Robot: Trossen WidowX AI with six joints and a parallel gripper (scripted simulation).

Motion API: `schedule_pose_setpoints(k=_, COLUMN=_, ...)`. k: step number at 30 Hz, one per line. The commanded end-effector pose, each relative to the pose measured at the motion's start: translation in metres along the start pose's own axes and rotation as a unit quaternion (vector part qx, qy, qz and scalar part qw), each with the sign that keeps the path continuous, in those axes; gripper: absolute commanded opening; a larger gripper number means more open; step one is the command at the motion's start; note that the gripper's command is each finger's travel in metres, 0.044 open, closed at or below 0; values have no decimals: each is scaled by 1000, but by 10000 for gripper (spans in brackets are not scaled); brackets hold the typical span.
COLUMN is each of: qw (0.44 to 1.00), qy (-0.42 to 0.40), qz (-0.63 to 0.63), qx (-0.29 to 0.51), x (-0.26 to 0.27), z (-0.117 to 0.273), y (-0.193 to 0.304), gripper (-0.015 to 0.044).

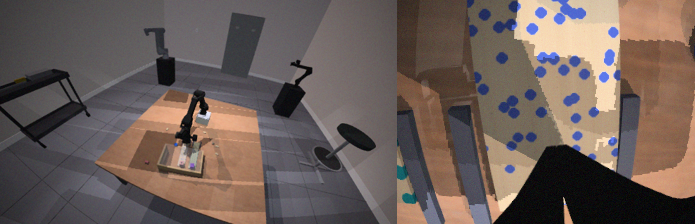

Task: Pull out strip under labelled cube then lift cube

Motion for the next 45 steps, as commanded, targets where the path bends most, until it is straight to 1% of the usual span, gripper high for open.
schedule_pose_setpoints(k=1, qw=1000, qy=-1, qz=2, qx=9, x=-1, z=-4, y=9, gripper=0)
schedule_pose_setpoints(k=45, qw=1000, qy=0, qz=2, qx=12, x=-9, z=-6, y=76, gripper=0)
Point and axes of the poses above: the point midway between the two fingers, 35 mm back from their tips, its own z axis back along the fingers, its own x axis across the jaws, y = z × x, the point moved 6 cm from there along z, back along the fingers, and after that the axes turned 8 degrees about -z, right-handed, at the moved point
